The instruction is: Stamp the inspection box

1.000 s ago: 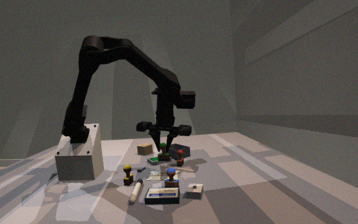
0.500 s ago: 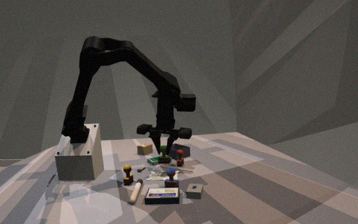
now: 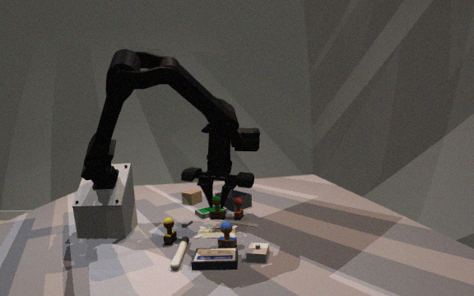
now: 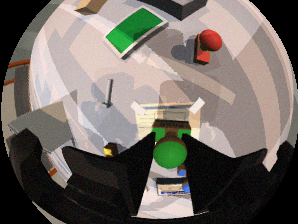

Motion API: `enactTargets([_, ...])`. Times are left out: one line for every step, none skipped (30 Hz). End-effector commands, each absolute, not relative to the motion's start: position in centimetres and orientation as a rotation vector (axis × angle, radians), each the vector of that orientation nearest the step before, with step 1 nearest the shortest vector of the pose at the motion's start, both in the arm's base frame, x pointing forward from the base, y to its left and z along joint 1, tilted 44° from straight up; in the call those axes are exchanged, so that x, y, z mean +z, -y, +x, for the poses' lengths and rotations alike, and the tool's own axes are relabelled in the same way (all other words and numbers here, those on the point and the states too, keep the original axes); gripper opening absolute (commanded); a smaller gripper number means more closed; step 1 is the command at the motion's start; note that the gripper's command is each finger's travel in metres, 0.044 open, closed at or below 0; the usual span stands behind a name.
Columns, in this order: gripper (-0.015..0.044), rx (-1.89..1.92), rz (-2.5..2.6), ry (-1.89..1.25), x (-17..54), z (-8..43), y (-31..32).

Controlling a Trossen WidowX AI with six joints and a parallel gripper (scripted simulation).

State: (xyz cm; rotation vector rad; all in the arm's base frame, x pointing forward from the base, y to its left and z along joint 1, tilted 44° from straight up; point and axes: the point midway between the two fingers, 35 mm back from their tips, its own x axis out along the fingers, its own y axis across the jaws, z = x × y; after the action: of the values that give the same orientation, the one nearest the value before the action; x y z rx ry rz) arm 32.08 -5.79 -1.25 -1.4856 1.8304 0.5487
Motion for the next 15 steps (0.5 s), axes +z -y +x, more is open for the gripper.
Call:
enactTargets([0.0, 0.55, -1.489, -1.835, -1.45, 32.02, 6.12])
enactTargets([0.0, 0.55, -1.489, -1.835, -1.5, 32.02, 6.17])
enactTargets([0.0, 0.55, -1.489, -1.835, -1.54, 32.02, 6.21])
enactTargets([0.0, 0.55, -1.489, -1.835, -1.59, 32.02, 6.26])
enactTargets([0.0, 0.55, -1.489, -1.835, -1.63, 32.02, 6.31])
enactTargets([0.0, 0.549, -1.489, -1.835, -1.68, 32.02, 6.35])
enactTargets([0.0, 0.549, -1.488, -1.835, -1.73, 32.02, 6.4])
enactTargets([0.0, 0.549, -1.488, -1.835, -1.77, 32.02, 6.45])
enactTargets([0.0, 0.549, -1.488, -1.835, -1.82, 32.02, 6.5])
enactTargets([0.0, 0.549, -1.488, -1.835, -1.87, 32.01, 6.54])
enactTargets([0.0, 0.549, -1.488, -1.835, -1.91, 32.01, 6.59])
enactTargets([0.0, 0.549, -1.488, -1.835, -1.96, 32.01, 6.64])
enactTargets([0.0, 0.549, -1.488, -1.835, -2.01, 32.01, 6.68])
enactTargets([0.0, 0.549, -1.487, -1.835, -2.05, 32.01, 6.73])
enactTargets([0.0, 0.549, -1.487, -1.835, -2.1, 32.0, 6.78])
